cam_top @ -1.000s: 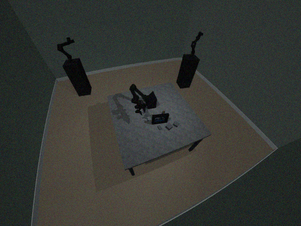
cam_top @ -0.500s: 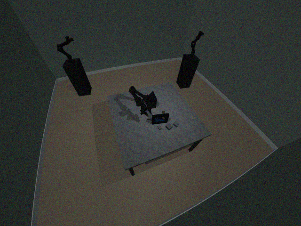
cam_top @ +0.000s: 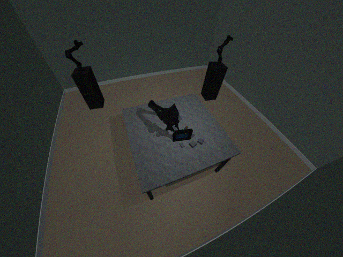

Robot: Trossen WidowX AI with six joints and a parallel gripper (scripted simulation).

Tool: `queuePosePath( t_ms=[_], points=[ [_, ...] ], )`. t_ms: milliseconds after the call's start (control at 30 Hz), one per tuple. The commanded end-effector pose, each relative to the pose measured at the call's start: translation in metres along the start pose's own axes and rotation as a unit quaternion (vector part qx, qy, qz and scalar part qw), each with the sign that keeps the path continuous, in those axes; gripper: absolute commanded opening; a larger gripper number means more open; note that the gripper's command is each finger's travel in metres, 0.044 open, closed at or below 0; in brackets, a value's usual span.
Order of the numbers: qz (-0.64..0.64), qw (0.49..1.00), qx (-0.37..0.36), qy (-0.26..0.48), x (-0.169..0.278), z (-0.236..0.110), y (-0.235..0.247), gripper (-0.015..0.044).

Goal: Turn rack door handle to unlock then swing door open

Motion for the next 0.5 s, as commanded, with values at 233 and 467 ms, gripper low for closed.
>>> queuePosePath(
  t_ms=[233, 467],
  points=[
    [-0.017, 0.993, 0.042, 0.105, 0.017, 0.03, 0.036, 0.0295],
    [-0.038, 0.983, 0.075, 0.163, 0.031, 0.045, 0.058, 0.0295]
  ],
)
Point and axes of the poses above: the point midway between the two fingers, 35 mm back from their tips, its own z axis out along the fingers, its own y axis across the jaws, x = y × z, the point moved 7 cm from there along -z, back along the fingers, and after that the axes turned 12 degrees about -z, right-handed, at the moved point
